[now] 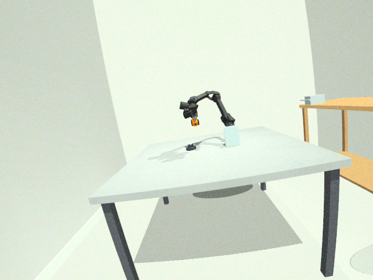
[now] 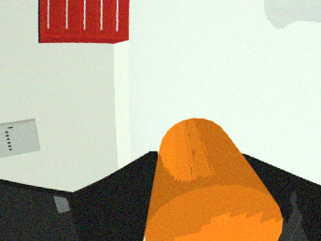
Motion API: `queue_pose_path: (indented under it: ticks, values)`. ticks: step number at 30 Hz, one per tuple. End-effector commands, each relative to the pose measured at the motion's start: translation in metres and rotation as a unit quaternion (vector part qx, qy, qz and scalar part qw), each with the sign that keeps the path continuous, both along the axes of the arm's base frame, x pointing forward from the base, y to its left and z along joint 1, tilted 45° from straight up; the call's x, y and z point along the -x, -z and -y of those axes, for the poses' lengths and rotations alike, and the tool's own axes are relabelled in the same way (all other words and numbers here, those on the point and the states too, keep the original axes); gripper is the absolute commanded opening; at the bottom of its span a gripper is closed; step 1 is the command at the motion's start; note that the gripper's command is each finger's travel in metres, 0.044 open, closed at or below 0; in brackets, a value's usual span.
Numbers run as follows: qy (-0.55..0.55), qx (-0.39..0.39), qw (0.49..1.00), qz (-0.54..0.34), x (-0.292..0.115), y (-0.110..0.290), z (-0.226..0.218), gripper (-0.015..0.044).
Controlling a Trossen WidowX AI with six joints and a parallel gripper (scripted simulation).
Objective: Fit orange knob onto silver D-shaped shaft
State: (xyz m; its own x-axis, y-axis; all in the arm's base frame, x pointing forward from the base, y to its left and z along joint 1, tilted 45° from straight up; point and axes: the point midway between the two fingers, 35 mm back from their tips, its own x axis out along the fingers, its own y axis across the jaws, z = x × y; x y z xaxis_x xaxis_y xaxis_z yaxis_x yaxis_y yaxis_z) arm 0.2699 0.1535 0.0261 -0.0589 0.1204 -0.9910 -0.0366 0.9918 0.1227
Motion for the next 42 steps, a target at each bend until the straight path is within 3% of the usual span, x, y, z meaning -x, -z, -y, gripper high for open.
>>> queue_pose_path:
  ticks: [1,15,33,42]
  values:
    - [-0.004,0.043,0.999,0.003,0.0,0.006,0.001,0.0]
    - [-0.013,0.221,0.975,0.011,0.001,0.033,0.013,0.0]
    - [-0.023,0.416,0.909,0.02,0.003,0.065,0.027,0.0]
    - [-0.022,0.419,0.907,0.021,-0.004,0.097,0.051,0.0]
